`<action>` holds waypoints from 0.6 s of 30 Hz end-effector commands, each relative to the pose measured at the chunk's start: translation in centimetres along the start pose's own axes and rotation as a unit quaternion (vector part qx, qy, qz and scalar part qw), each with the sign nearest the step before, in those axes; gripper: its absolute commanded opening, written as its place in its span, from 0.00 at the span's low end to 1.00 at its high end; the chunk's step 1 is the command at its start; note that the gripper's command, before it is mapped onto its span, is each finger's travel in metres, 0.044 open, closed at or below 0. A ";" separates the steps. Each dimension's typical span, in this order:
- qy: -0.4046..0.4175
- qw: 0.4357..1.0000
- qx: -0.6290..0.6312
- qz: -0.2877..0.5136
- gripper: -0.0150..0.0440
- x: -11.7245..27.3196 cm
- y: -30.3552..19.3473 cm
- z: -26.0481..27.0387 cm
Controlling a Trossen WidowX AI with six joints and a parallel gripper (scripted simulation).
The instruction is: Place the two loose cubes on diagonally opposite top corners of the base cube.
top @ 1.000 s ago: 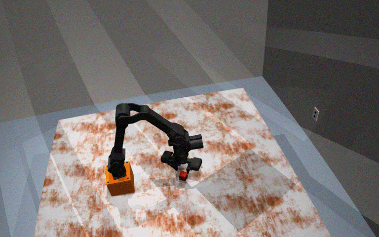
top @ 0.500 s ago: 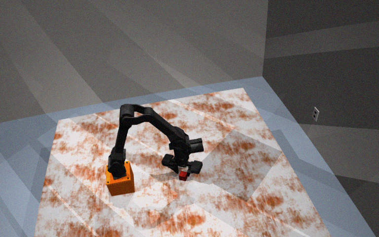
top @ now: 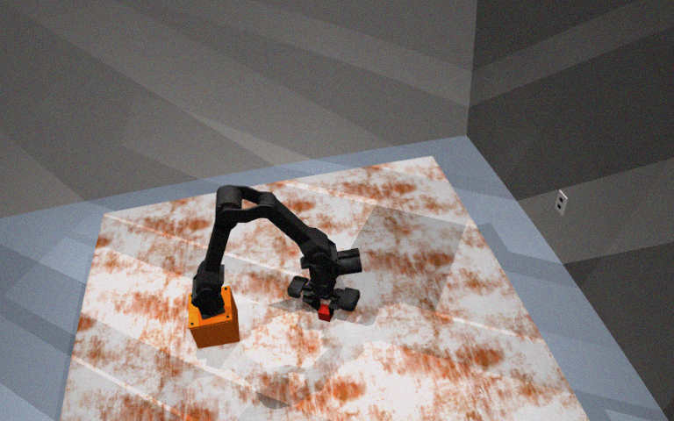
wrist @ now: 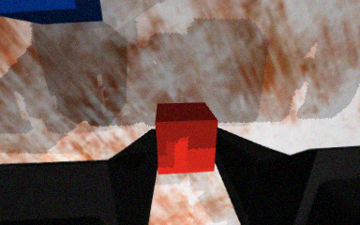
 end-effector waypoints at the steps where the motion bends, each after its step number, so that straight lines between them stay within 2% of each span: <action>1: -0.001 1.000 0.002 0.001 0.43 0.4 0.0 -0.1; 18: -0.002 1.000 0.002 0.001 0.43 5.6 0.3 -0.5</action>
Point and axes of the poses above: the point midway between the two fingers, 35 mm back from their tips, its own x axis back along the fingers, its own z axis across the jaws, y = z × x, the point moved 7 cm from there along x, back along the fingers, and after that the axes turned 1 degree about x, right-handed, at the moved point
